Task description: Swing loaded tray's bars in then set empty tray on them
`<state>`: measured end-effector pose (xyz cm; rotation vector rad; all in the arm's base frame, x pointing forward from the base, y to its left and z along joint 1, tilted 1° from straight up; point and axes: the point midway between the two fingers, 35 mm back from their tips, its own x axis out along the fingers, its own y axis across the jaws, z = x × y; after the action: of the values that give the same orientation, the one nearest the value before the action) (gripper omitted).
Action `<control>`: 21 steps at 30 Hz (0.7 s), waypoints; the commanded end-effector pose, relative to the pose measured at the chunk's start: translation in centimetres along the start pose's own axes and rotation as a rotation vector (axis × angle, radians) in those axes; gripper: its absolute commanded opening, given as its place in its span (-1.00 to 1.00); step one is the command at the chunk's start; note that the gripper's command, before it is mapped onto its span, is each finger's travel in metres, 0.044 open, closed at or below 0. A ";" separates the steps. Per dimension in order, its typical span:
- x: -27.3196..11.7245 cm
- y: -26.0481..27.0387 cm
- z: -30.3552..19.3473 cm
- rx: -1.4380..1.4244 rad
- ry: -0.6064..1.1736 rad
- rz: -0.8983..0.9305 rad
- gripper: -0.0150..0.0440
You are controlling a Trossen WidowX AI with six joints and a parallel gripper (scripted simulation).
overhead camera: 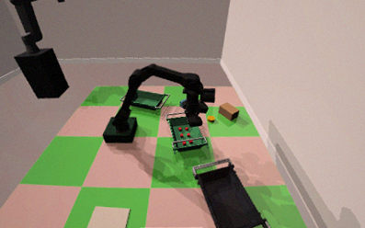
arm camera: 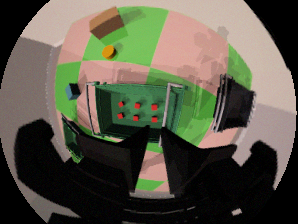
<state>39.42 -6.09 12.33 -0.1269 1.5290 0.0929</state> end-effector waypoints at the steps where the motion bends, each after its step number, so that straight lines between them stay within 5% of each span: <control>1: 1.6 6.8 0.7 -0.022 0.011 0.010 -0.21; 10: 4.4 21.1 -1.8 -0.023 0.005 0.018 -0.21; 21: 5.3 21.6 -2.0 -0.022 0.005 0.019 -0.21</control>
<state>34.71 14.81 7.09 -0.1319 1.5349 0.1302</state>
